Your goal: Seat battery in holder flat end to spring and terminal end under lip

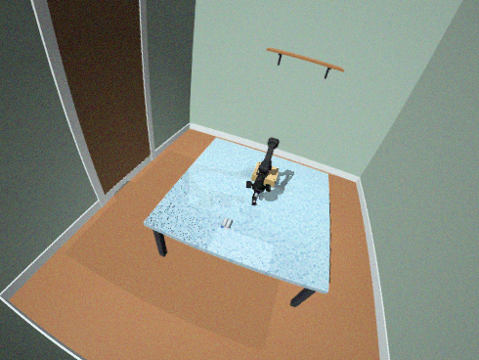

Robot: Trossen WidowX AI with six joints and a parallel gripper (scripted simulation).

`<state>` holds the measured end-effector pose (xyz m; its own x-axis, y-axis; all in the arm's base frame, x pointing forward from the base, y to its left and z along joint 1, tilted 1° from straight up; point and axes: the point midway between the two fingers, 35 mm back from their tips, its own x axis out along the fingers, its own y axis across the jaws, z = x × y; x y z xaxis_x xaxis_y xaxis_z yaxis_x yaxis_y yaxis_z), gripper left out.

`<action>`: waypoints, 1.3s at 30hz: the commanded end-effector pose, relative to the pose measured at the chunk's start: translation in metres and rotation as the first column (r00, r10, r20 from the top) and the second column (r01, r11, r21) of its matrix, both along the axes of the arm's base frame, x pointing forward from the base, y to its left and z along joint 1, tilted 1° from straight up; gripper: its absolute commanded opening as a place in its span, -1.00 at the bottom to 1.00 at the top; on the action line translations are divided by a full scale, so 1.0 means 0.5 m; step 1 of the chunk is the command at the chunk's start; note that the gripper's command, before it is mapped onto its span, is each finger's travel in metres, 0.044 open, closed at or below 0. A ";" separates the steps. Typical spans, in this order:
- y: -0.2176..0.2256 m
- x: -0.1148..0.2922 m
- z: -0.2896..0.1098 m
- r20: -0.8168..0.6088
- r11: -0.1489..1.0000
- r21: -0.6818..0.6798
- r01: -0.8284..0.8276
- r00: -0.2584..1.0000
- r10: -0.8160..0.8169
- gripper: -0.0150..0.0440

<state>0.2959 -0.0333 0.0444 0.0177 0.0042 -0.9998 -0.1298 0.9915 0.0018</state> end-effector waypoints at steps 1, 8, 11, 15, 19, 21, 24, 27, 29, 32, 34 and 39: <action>0.001 0.005 0.001 -0.002 1.000 0.000 0.031 1.000 -0.031 -0.21; 0.001 0.002 -0.021 -0.070 1.000 -0.008 0.028 0.997 -0.029 -0.21; 0.001 0.000 -0.035 -0.113 1.000 -0.012 0.028 0.993 -0.030 -0.21; 0.000 -0.003 -0.053 -0.171 0.999 -0.018 0.026 0.985 -0.029 -0.21; 0.000 -0.007 -0.071 -0.227 0.999 -0.024 0.023 0.973 -0.028 -0.21; 0.000 -0.009 -0.079 -0.252 0.999 -0.025 0.022 0.967 -0.028 -0.21; 0.000 -0.009 -0.082 -0.261 0.999 -0.026 0.021 0.965 -0.027 -0.21; 0.000 -0.009 -0.082 -0.265 0.999 -0.026 0.021 0.964 -0.027 -0.21; 0.000 -0.008 -0.084 -0.278 0.999 -0.028 0.021 0.960 -0.028 -0.21; 0.000 -0.006 -0.087 -0.298 0.999 -0.029 0.020 0.954 -0.028 -0.21; 0.000 -0.005 -0.088 -0.311 0.999 -0.030 0.020 0.950 -0.029 -0.21; 0.001 -0.002 -0.093 -0.344 0.999 -0.033 0.021 0.939 -0.031 -0.21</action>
